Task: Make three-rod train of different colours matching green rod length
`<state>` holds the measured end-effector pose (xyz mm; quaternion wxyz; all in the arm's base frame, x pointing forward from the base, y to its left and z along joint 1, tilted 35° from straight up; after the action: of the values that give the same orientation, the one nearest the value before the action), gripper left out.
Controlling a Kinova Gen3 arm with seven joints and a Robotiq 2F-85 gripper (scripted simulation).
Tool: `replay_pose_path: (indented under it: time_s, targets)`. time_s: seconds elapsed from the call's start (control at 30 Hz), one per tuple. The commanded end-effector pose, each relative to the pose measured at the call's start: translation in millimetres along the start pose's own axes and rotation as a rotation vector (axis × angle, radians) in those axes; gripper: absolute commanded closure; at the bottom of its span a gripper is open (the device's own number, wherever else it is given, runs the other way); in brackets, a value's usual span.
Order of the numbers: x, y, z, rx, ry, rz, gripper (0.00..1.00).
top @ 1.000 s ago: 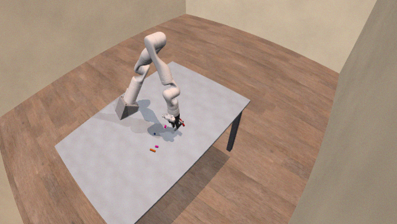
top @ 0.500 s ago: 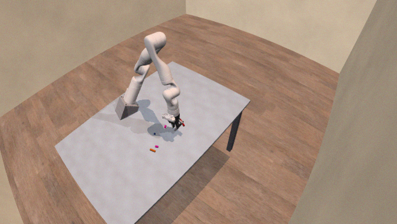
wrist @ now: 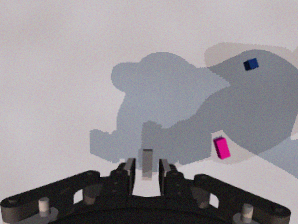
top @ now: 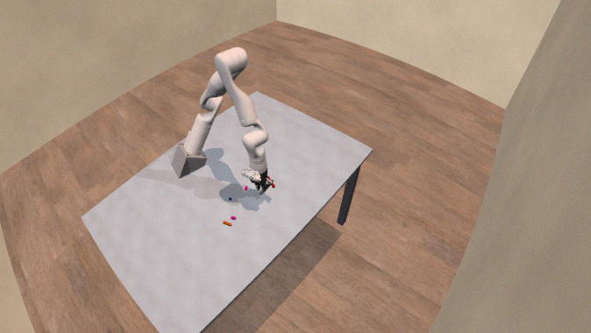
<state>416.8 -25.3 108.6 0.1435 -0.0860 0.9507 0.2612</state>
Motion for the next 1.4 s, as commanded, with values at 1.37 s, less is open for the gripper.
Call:
replay_pose_path:
  time_s: [1.37]
  targets:
    - [-0.3, -0.3, 5.8, 0.001, -0.001, 0.0, 0.76]
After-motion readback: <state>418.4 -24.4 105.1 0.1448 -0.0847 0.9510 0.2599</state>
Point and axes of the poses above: the point where the finger pads meet when closed, its own z axis out along the fingers, its own x axis across the jaws, y = z × x, the point moved 5 cm from there along -z, back along the fingers, and after that the axes turned 9 degrees about -z, right-handed, at the moved point
